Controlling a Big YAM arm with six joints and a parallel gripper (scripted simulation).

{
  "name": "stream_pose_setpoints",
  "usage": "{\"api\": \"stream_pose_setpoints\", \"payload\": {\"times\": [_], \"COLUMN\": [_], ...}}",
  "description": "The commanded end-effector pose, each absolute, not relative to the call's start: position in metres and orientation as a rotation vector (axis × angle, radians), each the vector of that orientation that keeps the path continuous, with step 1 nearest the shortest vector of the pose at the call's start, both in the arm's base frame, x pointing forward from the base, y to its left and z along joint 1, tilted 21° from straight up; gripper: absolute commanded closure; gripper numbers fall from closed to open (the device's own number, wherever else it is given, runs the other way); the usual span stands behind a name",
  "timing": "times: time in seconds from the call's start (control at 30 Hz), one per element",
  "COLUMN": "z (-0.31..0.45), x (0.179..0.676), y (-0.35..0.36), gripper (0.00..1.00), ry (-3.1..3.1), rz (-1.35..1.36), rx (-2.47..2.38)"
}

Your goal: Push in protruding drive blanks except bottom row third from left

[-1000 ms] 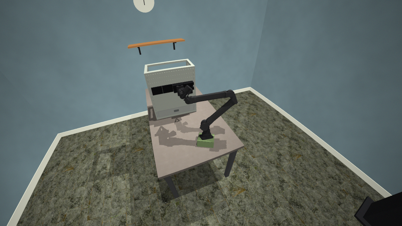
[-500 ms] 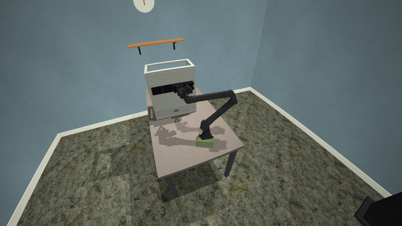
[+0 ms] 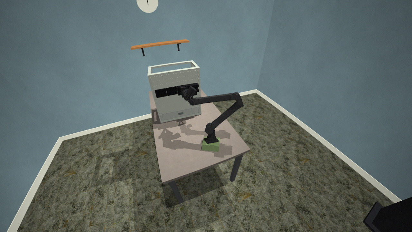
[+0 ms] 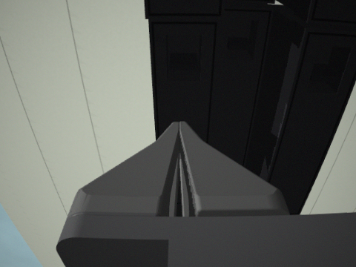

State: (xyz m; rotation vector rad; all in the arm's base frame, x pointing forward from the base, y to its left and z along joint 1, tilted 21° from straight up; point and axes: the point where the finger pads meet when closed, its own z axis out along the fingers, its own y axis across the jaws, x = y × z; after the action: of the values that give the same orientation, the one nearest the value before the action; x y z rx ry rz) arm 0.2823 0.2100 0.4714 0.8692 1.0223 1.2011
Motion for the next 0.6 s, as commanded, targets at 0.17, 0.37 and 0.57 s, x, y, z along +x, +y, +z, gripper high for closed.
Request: {"api": "stream_pose_setpoints", "payload": {"times": [0.17, 0.37, 0.57], "z": [0.5, 0.502, 0.505], "x": [0.296, 0.304, 0.317], "y": [0.21, 0.21, 0.21], "gripper": [1.0, 1.0, 1.0], "ry": [0.98, 0.98, 0.979], "rz": [1.214, 1.214, 1.214], "rx": [0.895, 0.894, 0.893]}}
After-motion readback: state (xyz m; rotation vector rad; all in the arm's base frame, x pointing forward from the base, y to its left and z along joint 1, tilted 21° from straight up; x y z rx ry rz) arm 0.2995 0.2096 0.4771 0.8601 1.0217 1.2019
